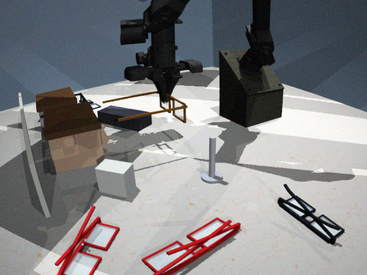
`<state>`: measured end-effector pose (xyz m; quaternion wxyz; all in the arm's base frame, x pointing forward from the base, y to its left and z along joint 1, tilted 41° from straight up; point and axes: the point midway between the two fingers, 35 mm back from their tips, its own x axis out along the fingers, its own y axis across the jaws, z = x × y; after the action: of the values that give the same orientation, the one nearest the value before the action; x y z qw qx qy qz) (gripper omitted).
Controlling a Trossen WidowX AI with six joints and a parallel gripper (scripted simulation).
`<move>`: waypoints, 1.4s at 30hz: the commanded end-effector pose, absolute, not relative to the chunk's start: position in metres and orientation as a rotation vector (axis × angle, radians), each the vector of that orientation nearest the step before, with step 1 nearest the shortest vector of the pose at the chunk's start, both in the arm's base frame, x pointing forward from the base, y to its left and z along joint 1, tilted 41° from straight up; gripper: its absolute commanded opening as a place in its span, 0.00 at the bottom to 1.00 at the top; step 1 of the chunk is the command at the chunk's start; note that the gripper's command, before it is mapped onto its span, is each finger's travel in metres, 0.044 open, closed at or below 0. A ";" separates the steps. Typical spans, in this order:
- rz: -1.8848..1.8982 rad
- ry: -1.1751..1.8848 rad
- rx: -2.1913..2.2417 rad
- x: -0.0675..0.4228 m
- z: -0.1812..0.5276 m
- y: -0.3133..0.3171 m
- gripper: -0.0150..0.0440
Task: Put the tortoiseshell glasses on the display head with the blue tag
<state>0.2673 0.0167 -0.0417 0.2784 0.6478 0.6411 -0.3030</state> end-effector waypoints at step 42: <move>-0.822 1.728 1.747 0.295 -0.055 0.023 0.25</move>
<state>0.2915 0.0223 -0.0535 0.2775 0.6479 0.6415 -0.3029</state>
